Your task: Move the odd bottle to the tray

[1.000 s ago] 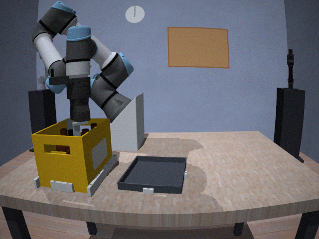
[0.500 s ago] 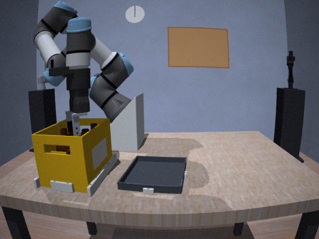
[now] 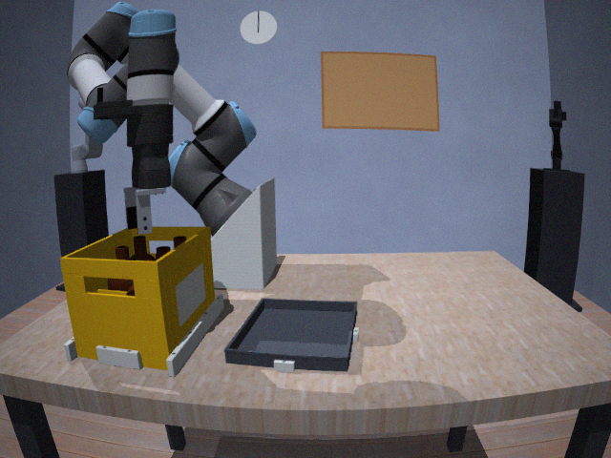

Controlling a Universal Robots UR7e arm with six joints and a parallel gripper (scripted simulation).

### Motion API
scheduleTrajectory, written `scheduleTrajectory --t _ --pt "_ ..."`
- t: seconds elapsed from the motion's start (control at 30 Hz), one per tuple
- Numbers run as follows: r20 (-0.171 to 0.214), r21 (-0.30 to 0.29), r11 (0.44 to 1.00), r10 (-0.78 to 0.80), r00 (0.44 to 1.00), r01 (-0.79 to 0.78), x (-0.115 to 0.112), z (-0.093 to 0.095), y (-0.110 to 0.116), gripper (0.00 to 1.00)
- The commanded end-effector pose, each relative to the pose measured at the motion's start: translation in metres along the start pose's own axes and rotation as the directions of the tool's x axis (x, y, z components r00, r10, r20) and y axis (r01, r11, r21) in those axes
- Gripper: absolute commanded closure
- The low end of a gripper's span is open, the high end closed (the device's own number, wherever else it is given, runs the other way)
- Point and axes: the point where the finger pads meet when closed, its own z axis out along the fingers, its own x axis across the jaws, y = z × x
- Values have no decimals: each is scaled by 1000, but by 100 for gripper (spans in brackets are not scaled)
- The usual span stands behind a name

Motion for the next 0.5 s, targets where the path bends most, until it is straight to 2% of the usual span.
scheduleTrajectory --t 0.0,0.37,0.4,0.47 --pt "0 0 1000 1 1000 -1 0 -10 0 0" --pt "0 0 1000 1 1000 -1 0 -15 0 0" --pt "0 0 1000 1 1000 -1 0 -15 0 100" --pt "0 0 1000 1 1000 -1 0 -15 0 100"
